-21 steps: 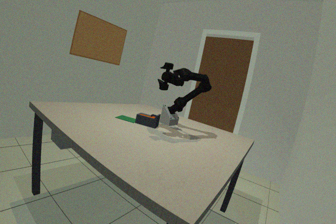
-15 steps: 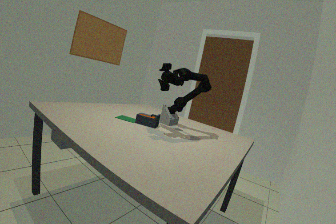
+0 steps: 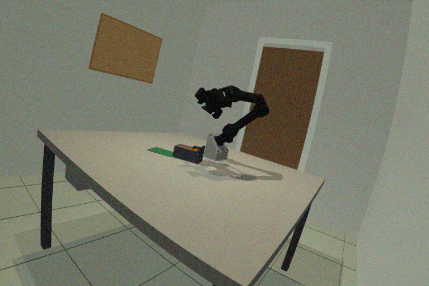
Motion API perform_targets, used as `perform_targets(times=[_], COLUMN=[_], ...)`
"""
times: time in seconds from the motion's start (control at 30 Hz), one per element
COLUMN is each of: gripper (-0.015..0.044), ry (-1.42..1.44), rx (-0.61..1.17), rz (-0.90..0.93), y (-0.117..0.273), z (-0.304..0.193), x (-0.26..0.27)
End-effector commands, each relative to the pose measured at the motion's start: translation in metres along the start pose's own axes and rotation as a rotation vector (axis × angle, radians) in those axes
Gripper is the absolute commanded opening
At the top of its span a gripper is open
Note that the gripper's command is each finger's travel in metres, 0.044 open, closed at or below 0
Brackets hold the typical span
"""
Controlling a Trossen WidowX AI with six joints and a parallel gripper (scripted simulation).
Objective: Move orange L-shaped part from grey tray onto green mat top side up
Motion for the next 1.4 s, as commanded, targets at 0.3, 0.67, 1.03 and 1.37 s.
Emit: perform_targets(times=[0.3,0.67,1.03,1.37], gripper=[0.0180,0.0180,0.0180,0.0180], ry=[1.140,1.475,1.778,2.061], rx=[0.811,1.105,1.184,1.070], rz=[0.055,0.415,0.885,1.329], y=[-0.028,-0.019,-0.010,-0.006], z=[-0.076,-0.097,-0.107,-0.111], x=[-0.049,-0.058,-0.060,-0.060])
Point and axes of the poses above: the point midway between the two fingers, 35 mm back from their tips, its own y axis back along the fingers, its own x axis across the jaws, z = x × y, the point moved 2 cm from there along y, back along the fingers, and after that the axes turned 13 degrees about y, right-handed, at the moved point
